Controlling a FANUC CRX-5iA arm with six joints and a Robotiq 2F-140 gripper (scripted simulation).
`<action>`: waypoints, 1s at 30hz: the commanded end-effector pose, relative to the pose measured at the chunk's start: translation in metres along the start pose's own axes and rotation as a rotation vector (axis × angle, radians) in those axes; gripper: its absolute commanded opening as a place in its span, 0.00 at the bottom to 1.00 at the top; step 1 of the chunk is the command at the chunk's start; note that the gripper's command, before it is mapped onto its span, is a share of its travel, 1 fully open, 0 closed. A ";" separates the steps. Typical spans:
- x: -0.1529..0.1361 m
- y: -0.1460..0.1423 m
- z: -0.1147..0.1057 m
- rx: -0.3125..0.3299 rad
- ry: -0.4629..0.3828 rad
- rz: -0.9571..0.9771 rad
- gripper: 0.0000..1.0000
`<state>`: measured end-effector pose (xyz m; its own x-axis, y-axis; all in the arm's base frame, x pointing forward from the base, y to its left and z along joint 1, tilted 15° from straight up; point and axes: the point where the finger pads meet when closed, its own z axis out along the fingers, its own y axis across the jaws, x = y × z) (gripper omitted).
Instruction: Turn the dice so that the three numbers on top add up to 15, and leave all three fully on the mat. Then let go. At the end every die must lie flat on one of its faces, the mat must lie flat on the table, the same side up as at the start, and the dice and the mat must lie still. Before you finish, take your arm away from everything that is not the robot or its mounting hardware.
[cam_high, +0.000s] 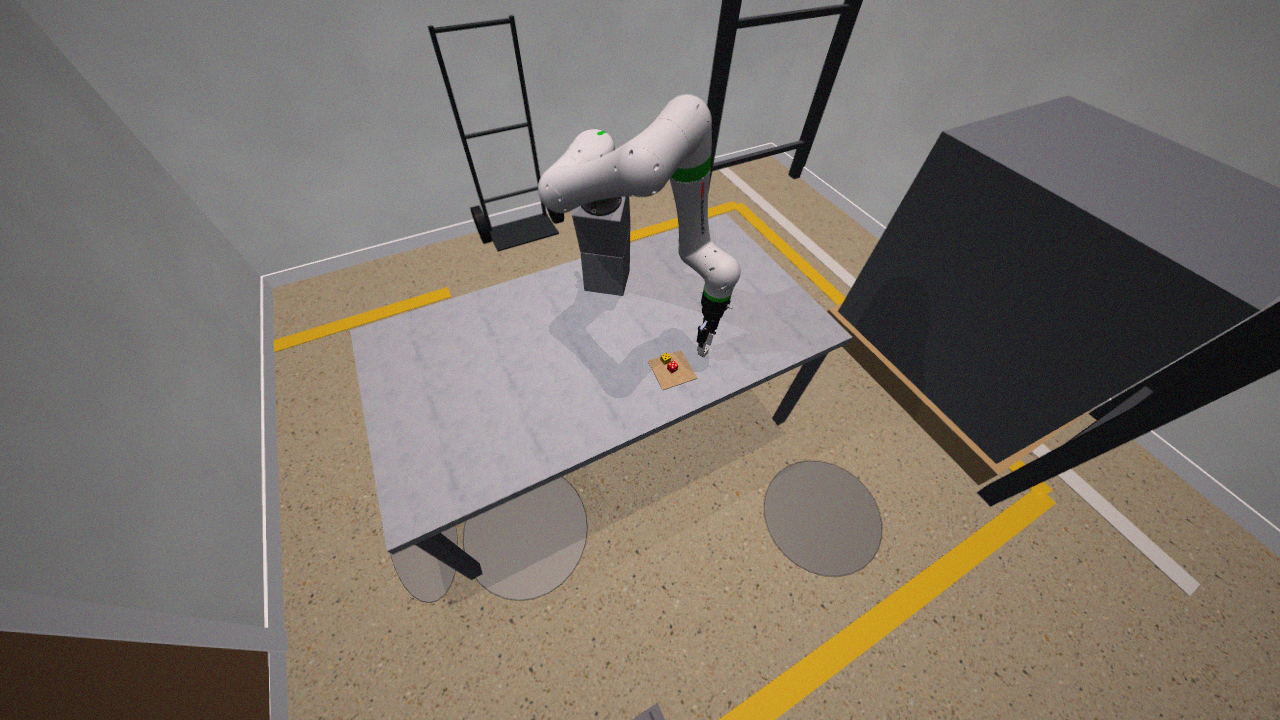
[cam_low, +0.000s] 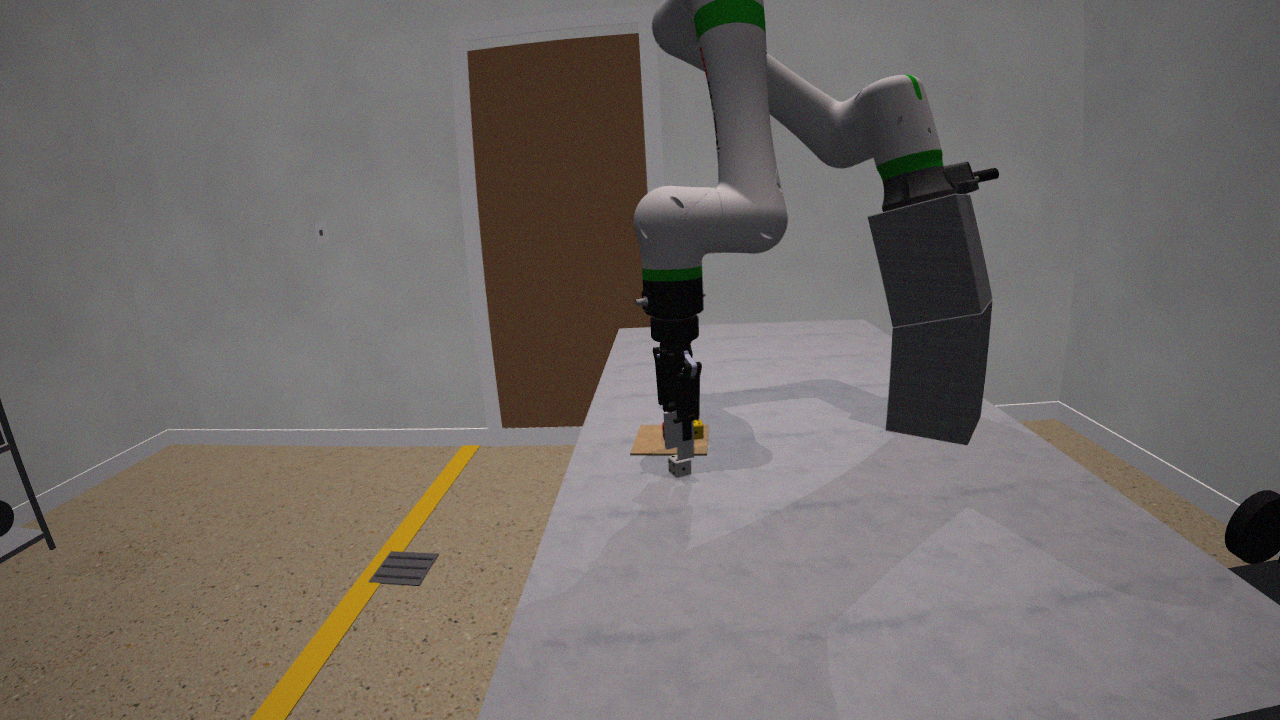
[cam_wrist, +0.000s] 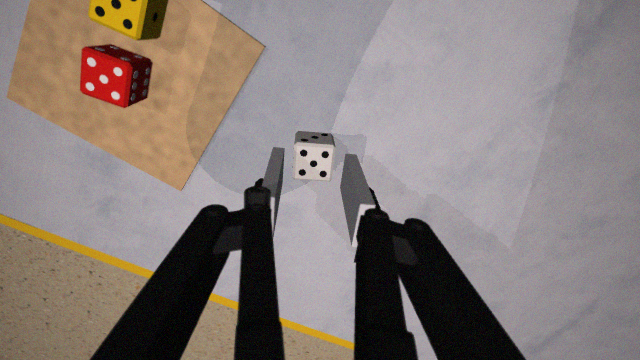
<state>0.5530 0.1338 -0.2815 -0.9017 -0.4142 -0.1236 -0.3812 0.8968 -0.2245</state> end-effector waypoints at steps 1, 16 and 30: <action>0.000 0.000 0.000 0.000 0.000 0.000 0.28; 0.000 0.000 0.017 0.000 0.000 0.000 0.28; 0.000 0.000 0.036 0.000 0.000 0.000 0.28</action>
